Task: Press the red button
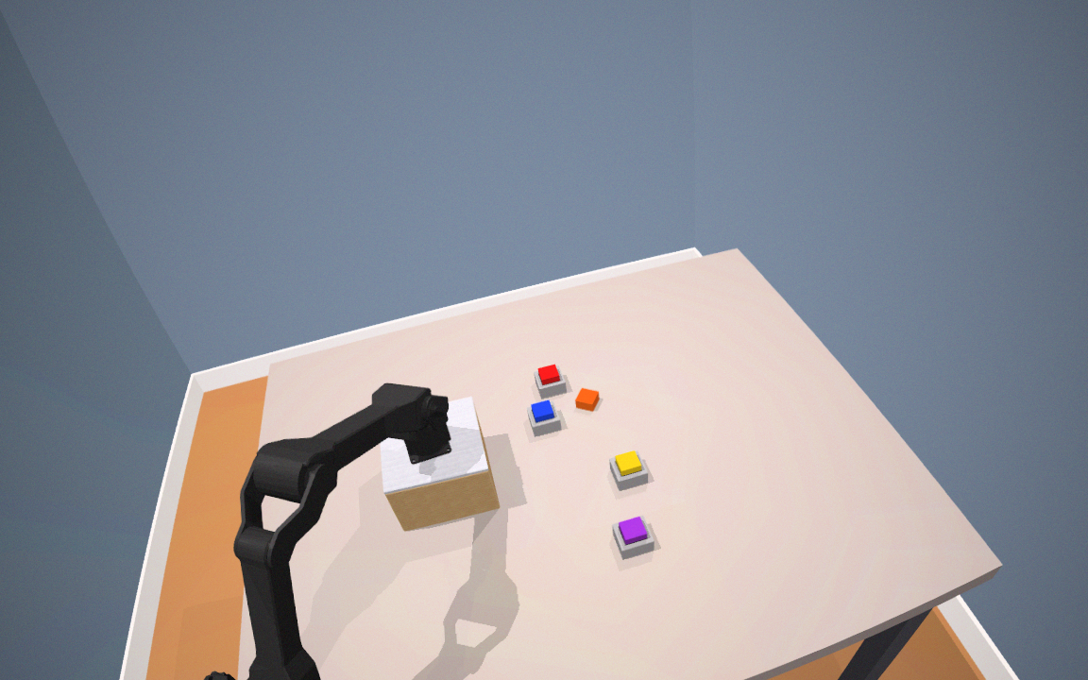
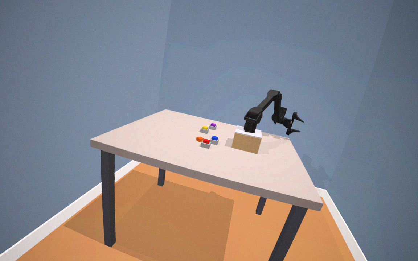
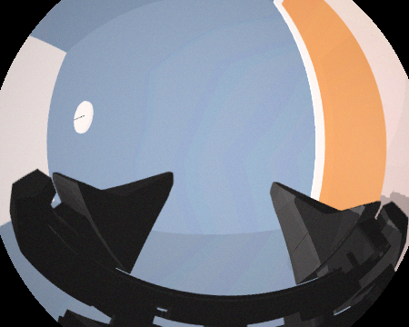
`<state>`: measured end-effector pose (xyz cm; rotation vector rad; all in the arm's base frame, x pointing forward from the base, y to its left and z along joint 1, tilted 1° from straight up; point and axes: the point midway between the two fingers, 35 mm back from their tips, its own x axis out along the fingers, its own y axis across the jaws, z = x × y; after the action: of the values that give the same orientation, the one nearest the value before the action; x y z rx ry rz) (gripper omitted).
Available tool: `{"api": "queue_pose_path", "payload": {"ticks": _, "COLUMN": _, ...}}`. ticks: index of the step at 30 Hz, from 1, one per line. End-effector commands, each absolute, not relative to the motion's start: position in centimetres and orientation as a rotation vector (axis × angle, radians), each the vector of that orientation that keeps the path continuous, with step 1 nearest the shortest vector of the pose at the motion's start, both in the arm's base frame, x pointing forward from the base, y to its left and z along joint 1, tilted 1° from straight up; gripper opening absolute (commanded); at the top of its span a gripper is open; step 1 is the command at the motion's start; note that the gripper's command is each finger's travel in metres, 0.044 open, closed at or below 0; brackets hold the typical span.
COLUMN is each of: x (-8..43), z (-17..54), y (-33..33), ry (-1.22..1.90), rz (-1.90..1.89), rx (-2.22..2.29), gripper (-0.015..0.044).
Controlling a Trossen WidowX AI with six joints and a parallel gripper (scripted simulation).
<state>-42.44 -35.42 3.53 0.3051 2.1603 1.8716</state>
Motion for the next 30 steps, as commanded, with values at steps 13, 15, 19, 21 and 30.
{"api": "queue_pose_path", "payload": {"ticks": 13, "x": -25.6, "z": 5.0, "y": -49.5, "ry": 1.976, "rz": 2.458, "rx": -0.413, "gripper": 0.04}}
{"api": "queue_pose_path", "payload": {"ticks": 15, "x": -22.2, "z": 5.1, "y": -51.0, "ry": 1.922, "rz": 2.555, "rx": -0.534, "gripper": 0.04}}
{"api": "queue_pose_path", "payload": {"ticks": 19, "x": -15.1, "z": 5.4, "y": -53.2, "ry": 1.792, "rz": 2.744, "rx": -0.773, "gripper": 0.04}}
{"api": "queue_pose_path", "payload": {"ticks": 21, "x": -11.5, "z": 5.5, "y": -53.9, "ry": 1.716, "rz": 2.836, "rx": -0.891, "gripper": 0.04}}
{"api": "queue_pose_path", "payload": {"ticks": 30, "x": 5.0, "z": 5.7, "y": -53.5, "ry": 1.258, "rz": 3.228, "rx": -1.416, "gripper": 0.04}}
